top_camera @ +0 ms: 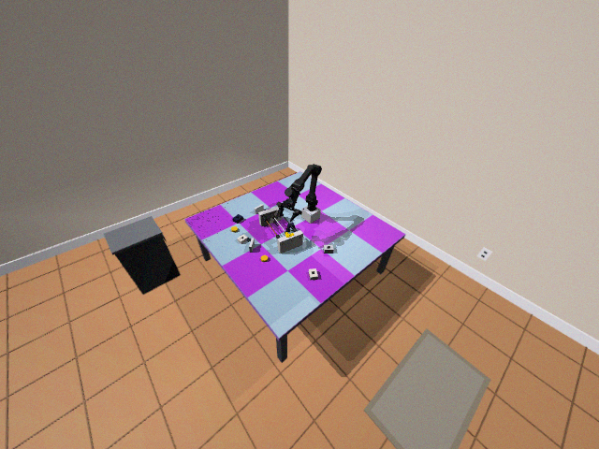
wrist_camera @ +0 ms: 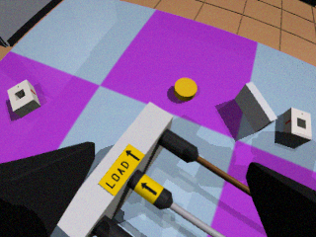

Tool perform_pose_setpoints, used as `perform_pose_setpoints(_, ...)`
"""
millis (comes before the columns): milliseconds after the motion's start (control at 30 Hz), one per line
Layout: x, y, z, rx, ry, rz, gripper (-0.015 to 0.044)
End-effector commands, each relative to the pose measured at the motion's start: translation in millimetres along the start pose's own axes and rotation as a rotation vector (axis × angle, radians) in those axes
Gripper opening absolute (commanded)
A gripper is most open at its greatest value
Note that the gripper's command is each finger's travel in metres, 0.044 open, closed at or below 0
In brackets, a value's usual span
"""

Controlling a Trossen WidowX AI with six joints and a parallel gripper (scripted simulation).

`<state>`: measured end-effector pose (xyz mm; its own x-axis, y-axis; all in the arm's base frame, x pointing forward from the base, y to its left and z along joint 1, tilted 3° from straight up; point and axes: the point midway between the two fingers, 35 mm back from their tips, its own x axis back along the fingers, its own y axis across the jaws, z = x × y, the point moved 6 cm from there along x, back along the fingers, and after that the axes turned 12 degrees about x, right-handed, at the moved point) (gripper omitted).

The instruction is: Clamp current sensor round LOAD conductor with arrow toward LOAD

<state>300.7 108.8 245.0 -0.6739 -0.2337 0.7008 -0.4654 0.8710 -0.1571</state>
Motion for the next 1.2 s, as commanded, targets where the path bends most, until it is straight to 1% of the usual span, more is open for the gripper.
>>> perform_pose_setpoints(0,-24,45,9,0.103,0.3,-0.128,0.044)
perform_pose_setpoints(767,-24,45,9,0.103,0.3,-0.128,0.044)
perform_pose_setpoints(800,-24,44,11,0.097,0.302,-0.125,0.0414)
perform_pose_setpoints(867,-20,37,27,0.044,0.325,-0.099,0.0361)
perform_pose_setpoints(967,-12,22,64,-0.081,0.375,-0.038,0.0282)
perform_pose_setpoints(1167,3,6,145,-0.332,0.466,0.09,0.0279)
